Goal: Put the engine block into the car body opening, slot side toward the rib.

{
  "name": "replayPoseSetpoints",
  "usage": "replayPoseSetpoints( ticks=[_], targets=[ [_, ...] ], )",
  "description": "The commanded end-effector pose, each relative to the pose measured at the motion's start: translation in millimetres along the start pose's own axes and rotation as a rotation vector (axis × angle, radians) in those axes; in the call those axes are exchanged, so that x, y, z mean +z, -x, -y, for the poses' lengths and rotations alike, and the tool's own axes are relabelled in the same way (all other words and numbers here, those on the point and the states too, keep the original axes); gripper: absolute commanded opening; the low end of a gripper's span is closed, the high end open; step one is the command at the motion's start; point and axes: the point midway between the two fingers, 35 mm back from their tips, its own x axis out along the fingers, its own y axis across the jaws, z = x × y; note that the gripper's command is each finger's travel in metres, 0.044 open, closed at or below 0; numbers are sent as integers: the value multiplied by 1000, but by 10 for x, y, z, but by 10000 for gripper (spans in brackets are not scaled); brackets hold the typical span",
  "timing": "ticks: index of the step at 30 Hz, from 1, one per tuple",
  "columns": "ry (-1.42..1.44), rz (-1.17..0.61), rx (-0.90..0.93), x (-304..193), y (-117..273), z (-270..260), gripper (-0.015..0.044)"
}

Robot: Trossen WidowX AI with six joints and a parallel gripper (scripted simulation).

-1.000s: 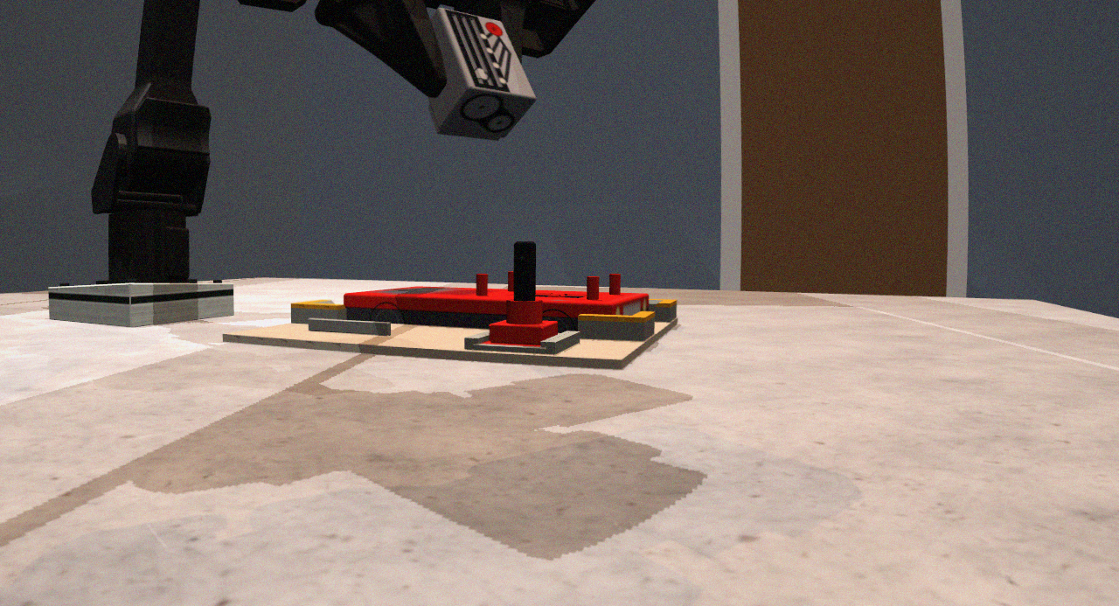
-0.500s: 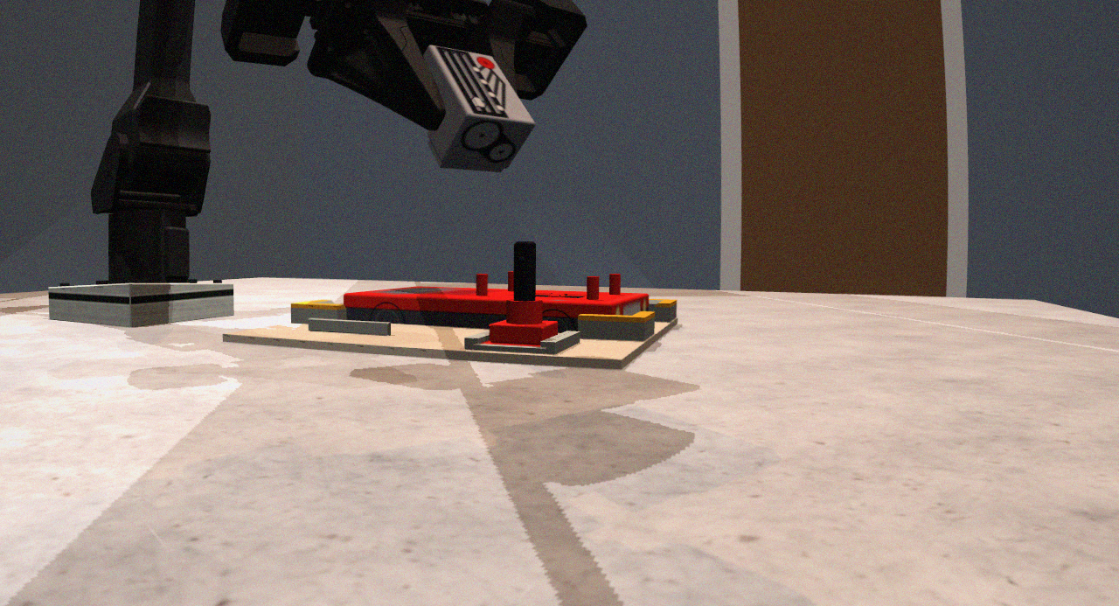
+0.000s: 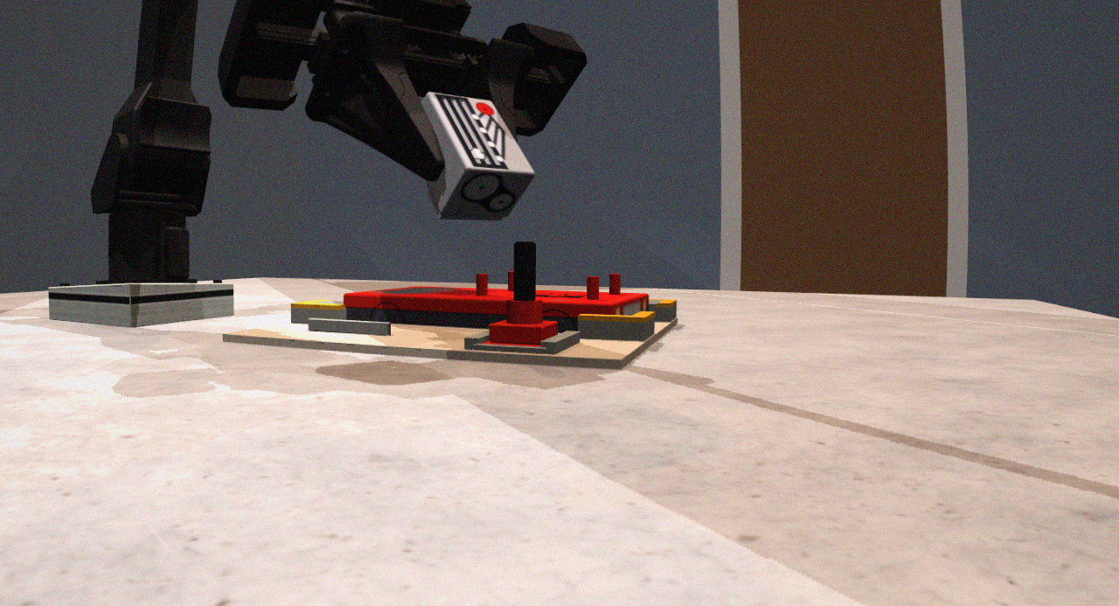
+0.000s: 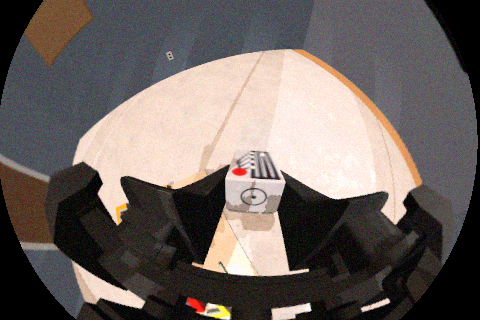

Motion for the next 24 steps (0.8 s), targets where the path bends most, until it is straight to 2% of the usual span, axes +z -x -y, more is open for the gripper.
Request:
replayPoseSetpoints(
  ticks=[1, 24],
  targets=[
    [-3, -5, -5, -71, -55, 10, 0],
    [-3, -5, -5, -303, -306, 11, 0]
  ],
)
